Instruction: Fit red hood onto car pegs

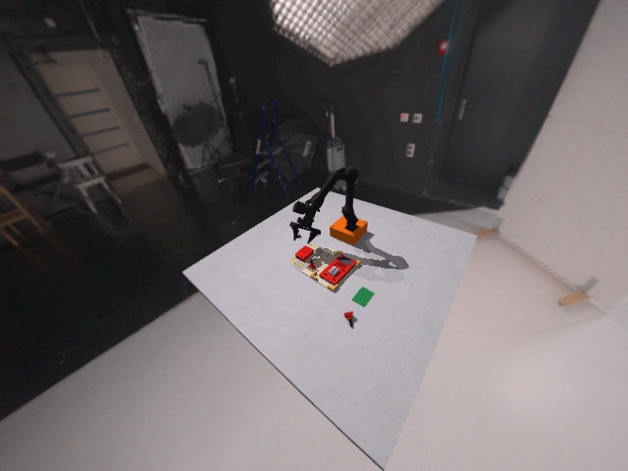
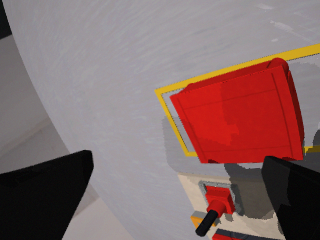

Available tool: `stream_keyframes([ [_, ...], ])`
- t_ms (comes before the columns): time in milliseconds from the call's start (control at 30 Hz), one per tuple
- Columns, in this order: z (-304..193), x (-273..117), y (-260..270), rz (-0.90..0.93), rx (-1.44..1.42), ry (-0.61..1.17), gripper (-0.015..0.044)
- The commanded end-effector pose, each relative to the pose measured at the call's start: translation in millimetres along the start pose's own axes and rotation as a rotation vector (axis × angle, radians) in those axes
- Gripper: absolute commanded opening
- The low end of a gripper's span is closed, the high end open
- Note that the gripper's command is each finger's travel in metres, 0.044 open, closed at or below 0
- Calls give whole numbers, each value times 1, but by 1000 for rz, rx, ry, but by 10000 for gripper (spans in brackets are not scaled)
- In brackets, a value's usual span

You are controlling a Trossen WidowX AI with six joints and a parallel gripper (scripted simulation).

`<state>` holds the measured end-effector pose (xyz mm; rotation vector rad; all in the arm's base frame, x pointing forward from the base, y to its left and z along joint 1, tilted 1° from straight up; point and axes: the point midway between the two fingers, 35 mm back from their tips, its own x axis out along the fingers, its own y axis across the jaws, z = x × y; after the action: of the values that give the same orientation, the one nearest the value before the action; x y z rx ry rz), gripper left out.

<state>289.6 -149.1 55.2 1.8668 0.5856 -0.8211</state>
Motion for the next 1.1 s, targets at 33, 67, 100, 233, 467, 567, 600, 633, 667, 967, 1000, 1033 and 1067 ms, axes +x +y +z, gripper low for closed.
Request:
stream_keyframes([
  [33, -9, 19, 3, -361, -935, 26, 440],
  [67, -10, 20, 4, -384, -999, 38, 440],
  [100, -11, 20, 4, -408, -1065, 52, 440],
  [233, -15, 20, 5, -503, -1325, 122, 440],
  [467, -23, 18, 8, -663, -1772, 302, 440],
  [567, -25, 17, 9, -701, -1934, 385, 440],
  [600, -25, 17, 9, -704, -1945, 391, 440],
  [633, -25, 17, 9, -704, -1945, 391, 440],
  [667, -25, 17, 9, -704, -1945, 391, 440],
  [967, -25, 17, 9, -704, -1945, 391, 440],
  [1000, -25, 17, 9, -704, -1945, 391, 440],
  [1033, -25, 17, 9, -704, -1945, 391, 440],
  [1067, -25, 17, 9, -704, -1945, 391, 440],
])
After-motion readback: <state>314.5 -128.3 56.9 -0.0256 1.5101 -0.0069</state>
